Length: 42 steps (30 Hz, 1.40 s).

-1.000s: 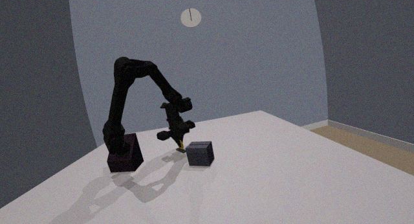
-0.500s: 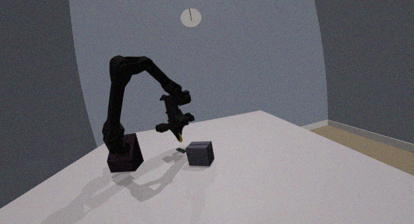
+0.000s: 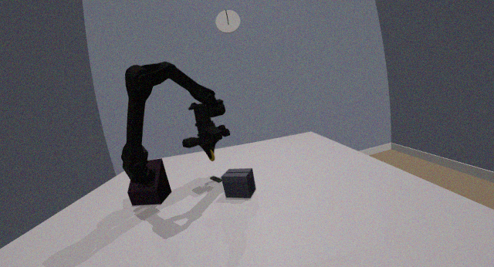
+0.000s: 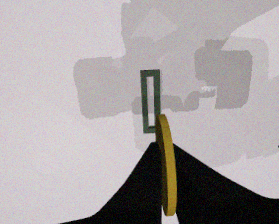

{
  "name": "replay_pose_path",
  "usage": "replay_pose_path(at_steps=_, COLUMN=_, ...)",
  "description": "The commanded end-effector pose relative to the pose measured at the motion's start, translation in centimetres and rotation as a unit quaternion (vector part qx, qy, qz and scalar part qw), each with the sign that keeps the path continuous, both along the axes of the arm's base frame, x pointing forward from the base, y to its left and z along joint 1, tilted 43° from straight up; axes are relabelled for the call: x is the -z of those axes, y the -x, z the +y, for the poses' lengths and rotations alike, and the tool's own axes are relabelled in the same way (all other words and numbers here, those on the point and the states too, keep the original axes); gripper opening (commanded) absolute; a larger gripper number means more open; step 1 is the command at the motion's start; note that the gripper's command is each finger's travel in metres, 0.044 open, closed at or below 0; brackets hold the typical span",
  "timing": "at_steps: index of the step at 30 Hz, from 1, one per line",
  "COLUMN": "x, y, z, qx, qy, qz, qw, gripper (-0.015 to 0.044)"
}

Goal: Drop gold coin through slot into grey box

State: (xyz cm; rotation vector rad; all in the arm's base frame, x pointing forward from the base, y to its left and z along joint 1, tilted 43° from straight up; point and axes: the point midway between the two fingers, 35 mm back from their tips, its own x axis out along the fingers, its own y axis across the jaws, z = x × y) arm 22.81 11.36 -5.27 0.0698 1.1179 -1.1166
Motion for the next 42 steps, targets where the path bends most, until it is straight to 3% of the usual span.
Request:
replay_pose_path(at_steps=1, x=-0.8, y=0.0, z=0.7, qx=0.005, qy=-0.002, qz=-0.004, qw=1.0, gripper=0.0)
replay_pose_path(at_steps=5, x=-1.0, y=0.0, z=0.8, qx=-0.002, qy=-0.002, qz=0.003, qw=1.0, gripper=0.0)
replay_pose_path(at_steps=20, x=-1.2, y=0.1, z=0.8, qx=-0.174, qy=-0.004, qz=0.16, qw=0.972, gripper=0.0)
replay_pose_path(at_steps=42, x=-2.3, y=-2.0, z=-0.4, qx=-0.162, qy=-0.015, qz=0.146, qw=0.976, gripper=0.0)
